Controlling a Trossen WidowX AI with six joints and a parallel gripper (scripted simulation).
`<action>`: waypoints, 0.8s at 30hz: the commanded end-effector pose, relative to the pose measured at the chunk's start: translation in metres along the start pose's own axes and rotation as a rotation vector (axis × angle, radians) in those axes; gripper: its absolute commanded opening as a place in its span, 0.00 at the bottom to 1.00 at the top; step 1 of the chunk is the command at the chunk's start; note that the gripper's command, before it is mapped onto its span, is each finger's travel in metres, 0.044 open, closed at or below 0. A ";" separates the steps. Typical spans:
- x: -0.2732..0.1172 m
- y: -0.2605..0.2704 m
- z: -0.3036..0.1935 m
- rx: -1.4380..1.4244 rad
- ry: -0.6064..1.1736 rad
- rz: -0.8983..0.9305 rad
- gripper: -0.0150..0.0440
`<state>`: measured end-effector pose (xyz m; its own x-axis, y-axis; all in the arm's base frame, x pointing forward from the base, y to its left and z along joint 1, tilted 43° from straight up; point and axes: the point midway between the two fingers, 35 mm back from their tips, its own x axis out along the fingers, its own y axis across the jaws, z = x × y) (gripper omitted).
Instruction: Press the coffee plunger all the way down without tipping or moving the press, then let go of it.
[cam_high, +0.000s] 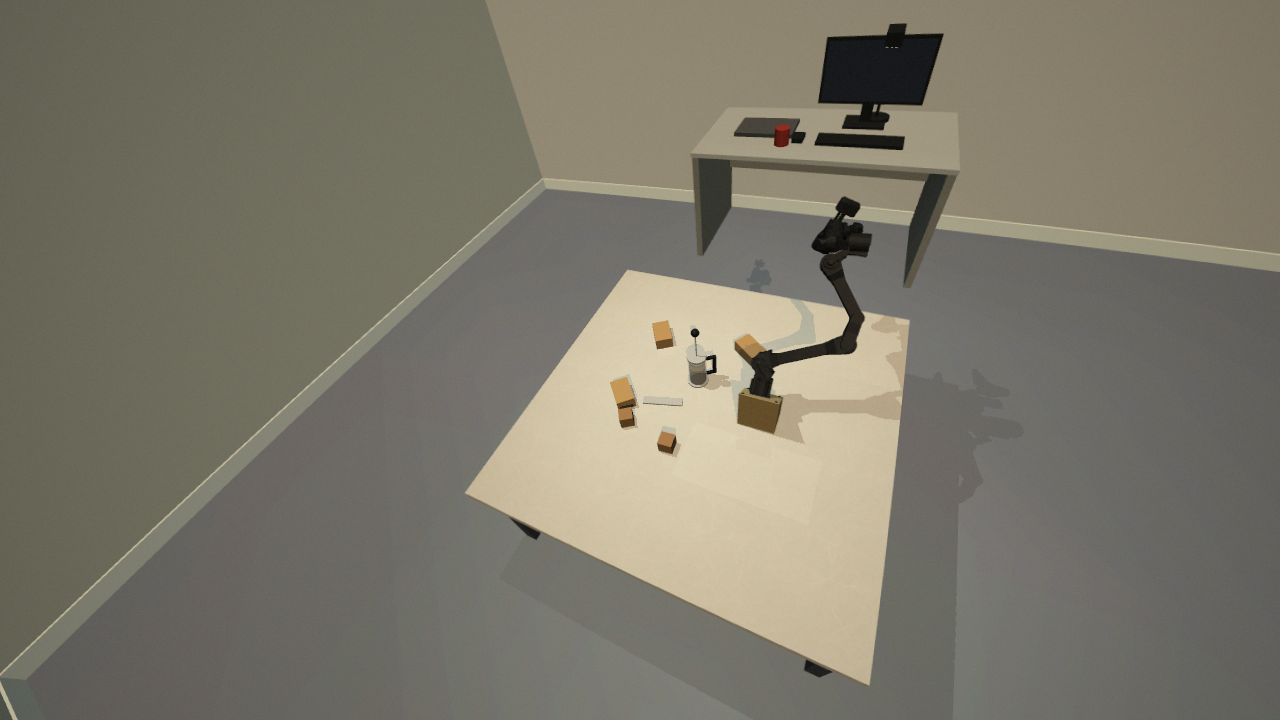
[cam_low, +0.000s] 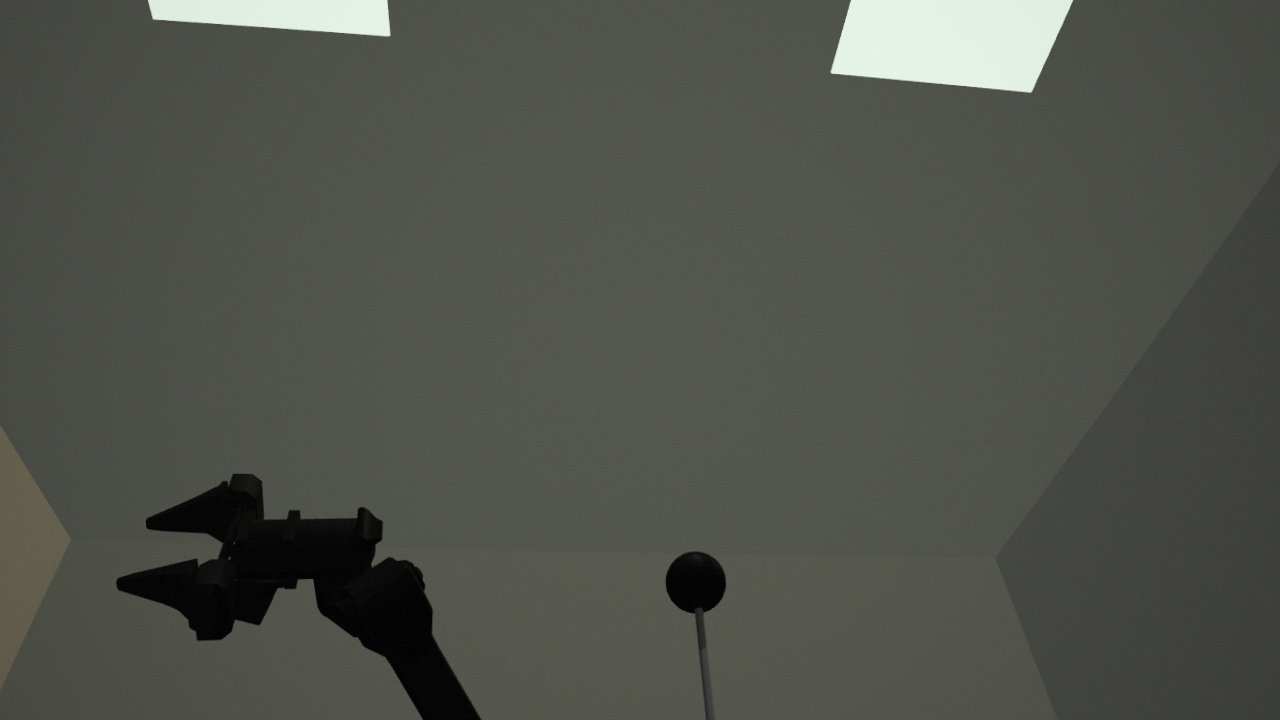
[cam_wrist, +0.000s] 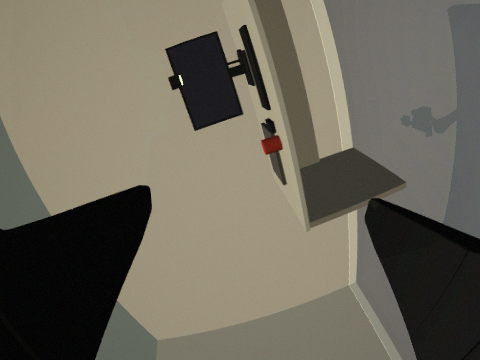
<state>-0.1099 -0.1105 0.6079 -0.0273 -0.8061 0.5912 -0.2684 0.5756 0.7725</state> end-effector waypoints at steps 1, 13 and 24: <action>0.003 -0.026 -0.054 -0.076 0.144 -0.066 1.00; -0.018 -0.077 -0.152 -0.277 0.436 -0.164 1.00; -0.117 -0.162 -0.267 -0.579 0.893 -0.305 1.00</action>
<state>0.1635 -0.0890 0.5073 0.6741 -0.7030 0.2265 0.2623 0.5145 0.8164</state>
